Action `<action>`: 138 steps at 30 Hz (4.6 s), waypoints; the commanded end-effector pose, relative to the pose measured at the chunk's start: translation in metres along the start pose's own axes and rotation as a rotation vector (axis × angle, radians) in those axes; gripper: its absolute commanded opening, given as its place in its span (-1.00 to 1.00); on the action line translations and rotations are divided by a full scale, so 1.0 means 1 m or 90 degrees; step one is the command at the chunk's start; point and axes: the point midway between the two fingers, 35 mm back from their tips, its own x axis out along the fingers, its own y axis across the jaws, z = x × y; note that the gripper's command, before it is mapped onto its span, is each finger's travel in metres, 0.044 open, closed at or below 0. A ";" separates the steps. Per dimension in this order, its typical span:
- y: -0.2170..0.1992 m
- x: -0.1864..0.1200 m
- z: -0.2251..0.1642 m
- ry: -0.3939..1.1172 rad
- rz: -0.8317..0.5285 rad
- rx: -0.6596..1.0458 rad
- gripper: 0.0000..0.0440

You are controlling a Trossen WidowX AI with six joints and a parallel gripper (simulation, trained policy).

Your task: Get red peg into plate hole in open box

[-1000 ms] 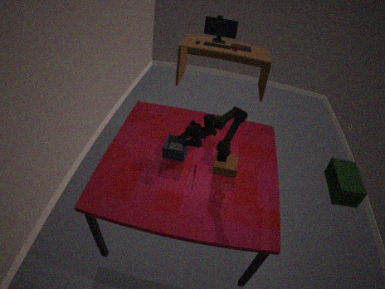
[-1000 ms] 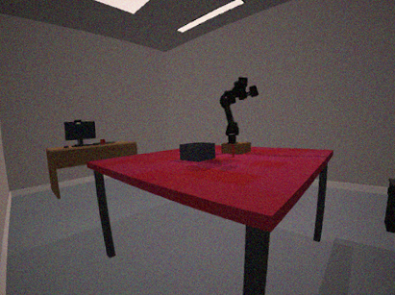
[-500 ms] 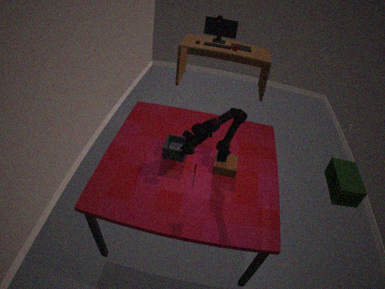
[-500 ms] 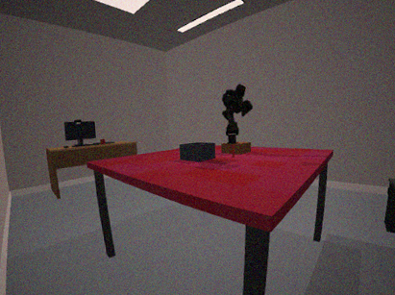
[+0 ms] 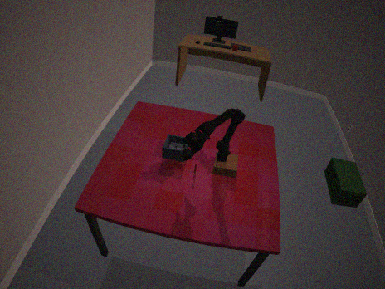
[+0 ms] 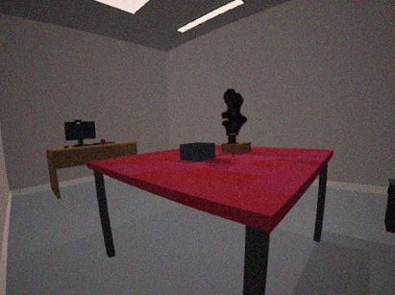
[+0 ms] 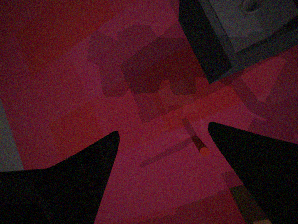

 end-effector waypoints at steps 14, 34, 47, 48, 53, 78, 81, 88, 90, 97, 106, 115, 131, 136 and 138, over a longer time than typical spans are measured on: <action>-0.049 0.040 -0.036 0.108 -0.177 0.187 0.97; -0.066 0.095 -0.070 0.128 -0.191 0.315 0.47; -0.066 0.097 -0.072 0.186 -0.202 0.344 -1.00; -0.065 0.096 -0.068 0.177 -0.198 0.339 -1.00; -0.063 0.089 -0.053 0.142 -0.184 0.315 -1.00; -0.056 0.036 0.047 0.007 -0.159 0.245 -1.00; -0.058 0.031 0.062 -0.004 -0.160 0.249 -1.00; -0.073 0.027 0.091 -0.015 -0.171 0.272 -1.00; -0.078 0.028 0.097 -0.016 -0.173 0.281 -1.00; -0.095 0.032 0.120 -0.022 -0.179 0.312 -1.00; -0.118 0.045 0.144 -0.023 -0.185 0.349 -1.00; -0.134 0.063 0.155 -0.004 -0.188 0.373 -0.98; -0.152 0.104 0.159 0.043 -0.214 0.352 -0.21; -0.154 0.108 0.176 0.034 -0.213 0.339 0.32; -0.155 0.109 0.182 0.031 -0.214 0.334 0.50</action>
